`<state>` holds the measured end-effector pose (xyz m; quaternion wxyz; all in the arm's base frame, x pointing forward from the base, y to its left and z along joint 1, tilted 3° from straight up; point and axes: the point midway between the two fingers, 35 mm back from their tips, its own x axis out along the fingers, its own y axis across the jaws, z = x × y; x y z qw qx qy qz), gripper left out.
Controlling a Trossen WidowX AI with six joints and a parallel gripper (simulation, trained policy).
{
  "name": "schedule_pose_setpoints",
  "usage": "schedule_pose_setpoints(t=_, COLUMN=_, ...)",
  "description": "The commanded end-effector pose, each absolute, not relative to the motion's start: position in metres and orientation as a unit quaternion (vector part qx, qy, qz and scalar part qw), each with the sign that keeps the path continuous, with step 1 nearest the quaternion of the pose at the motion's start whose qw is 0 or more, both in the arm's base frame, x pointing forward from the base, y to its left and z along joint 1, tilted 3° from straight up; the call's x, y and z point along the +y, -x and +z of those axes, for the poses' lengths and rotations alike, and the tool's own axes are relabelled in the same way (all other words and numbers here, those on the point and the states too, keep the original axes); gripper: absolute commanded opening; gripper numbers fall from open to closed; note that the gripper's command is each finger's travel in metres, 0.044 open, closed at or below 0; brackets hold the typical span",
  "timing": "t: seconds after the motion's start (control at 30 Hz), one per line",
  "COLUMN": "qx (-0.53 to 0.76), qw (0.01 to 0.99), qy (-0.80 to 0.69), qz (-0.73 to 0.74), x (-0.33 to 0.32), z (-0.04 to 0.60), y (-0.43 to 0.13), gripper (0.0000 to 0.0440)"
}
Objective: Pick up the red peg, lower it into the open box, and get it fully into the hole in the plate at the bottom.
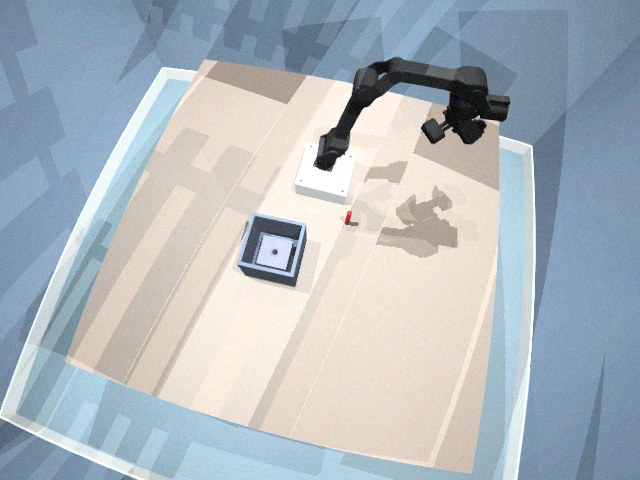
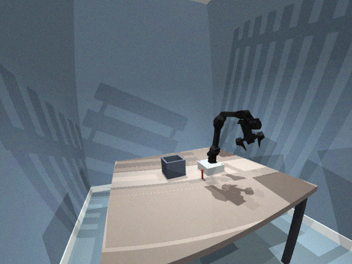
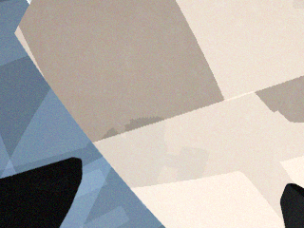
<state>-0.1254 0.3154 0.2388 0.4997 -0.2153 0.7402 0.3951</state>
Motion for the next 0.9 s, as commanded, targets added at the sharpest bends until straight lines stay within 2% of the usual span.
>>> schedule_pose_setpoints(t=0.0, qx=0.744, qw=0.536, qy=0.182, qz=0.354, x=0.317, z=0.235, y=0.097, gripper=0.044)
schedule_pose_setpoints(t=0.43, qx=0.747, qw=0.633, qy=0.052, qz=0.195, x=0.307, z=0.221, y=0.003, gripper=0.044)
schedule_pose_setpoints(t=0.87, qx=0.731, qw=0.677, qy=-0.081, qz=0.019, x=0.273, z=0.205, y=-0.073, gripper=0.044)
